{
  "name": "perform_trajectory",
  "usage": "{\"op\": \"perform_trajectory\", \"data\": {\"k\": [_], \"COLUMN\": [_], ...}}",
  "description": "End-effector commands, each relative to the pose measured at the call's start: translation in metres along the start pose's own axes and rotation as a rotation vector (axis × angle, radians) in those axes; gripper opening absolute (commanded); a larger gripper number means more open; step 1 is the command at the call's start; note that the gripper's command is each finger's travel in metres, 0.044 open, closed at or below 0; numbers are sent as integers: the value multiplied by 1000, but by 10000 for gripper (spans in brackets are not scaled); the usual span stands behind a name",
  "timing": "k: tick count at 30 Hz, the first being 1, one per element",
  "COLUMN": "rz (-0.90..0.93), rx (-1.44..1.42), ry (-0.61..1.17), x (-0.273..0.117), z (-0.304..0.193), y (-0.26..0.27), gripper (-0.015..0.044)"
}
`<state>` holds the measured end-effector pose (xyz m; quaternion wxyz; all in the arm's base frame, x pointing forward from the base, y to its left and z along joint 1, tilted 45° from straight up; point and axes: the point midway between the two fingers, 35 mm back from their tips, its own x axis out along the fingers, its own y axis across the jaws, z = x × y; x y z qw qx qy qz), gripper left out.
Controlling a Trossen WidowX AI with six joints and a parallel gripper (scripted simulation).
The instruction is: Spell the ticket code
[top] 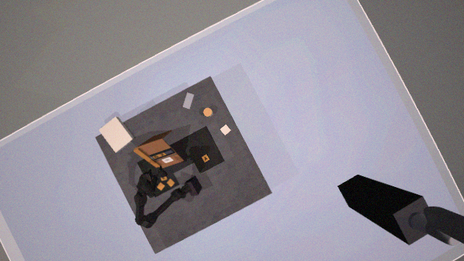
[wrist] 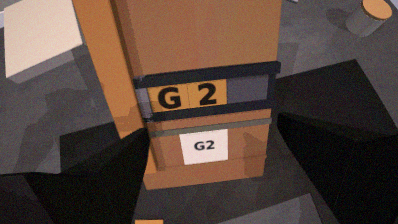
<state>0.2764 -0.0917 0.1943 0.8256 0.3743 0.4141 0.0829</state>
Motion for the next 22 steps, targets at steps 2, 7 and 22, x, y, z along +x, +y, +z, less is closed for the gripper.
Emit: {"op": "perform_trajectory", "data": {"k": [2, 7, 22], "rz": [2, 2, 2], "rx": [-4, -4, -4], "ry": [-113, -113, -113], "x": [-19, -19, -19], "z": [-10, -10, -10], "y": [7, 7, 7], "gripper": [440, 440, 440]}}
